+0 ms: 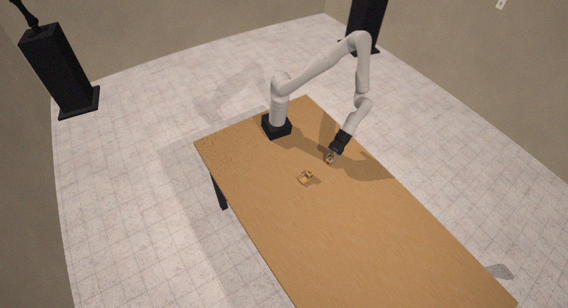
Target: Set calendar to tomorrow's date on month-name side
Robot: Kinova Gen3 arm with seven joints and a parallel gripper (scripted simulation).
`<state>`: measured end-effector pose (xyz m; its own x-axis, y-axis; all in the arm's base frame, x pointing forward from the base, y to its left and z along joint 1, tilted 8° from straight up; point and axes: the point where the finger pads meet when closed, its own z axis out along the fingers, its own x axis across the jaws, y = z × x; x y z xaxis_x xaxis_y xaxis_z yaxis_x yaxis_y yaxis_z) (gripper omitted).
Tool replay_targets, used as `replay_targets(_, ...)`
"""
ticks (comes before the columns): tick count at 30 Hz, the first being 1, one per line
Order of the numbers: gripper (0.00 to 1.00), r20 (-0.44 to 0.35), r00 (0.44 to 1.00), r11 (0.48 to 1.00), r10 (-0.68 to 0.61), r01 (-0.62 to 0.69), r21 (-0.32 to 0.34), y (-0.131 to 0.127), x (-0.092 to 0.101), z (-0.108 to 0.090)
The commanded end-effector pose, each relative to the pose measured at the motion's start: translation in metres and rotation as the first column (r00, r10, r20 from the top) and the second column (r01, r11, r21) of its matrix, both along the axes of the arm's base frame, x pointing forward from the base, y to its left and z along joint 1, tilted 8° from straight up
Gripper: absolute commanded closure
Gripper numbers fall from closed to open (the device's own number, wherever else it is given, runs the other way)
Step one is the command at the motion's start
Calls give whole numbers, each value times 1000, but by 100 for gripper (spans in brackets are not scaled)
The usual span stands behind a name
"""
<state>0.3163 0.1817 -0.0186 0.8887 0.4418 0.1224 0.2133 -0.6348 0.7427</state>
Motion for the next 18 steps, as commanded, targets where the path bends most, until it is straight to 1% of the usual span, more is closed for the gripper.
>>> replay_targets(1, 40, 3, 1000, 1000, -3, 3, 13, 3, 0, -3)
replay_targets(11, 40, 2, 1000, 1000, -5, 5, 11, 2, 0, 0)
replay_targets(13, 40, 2, 1000, 1000, -7, 7, 9, 0, -2, 3)
replay_targets(15, 40, 0, 1000, 1000, -14, 14, 0, -3, -4, 10)
replay_targets(18, 40, -1, 1000, 1000, -14, 14, 5, -1, -6, 22)
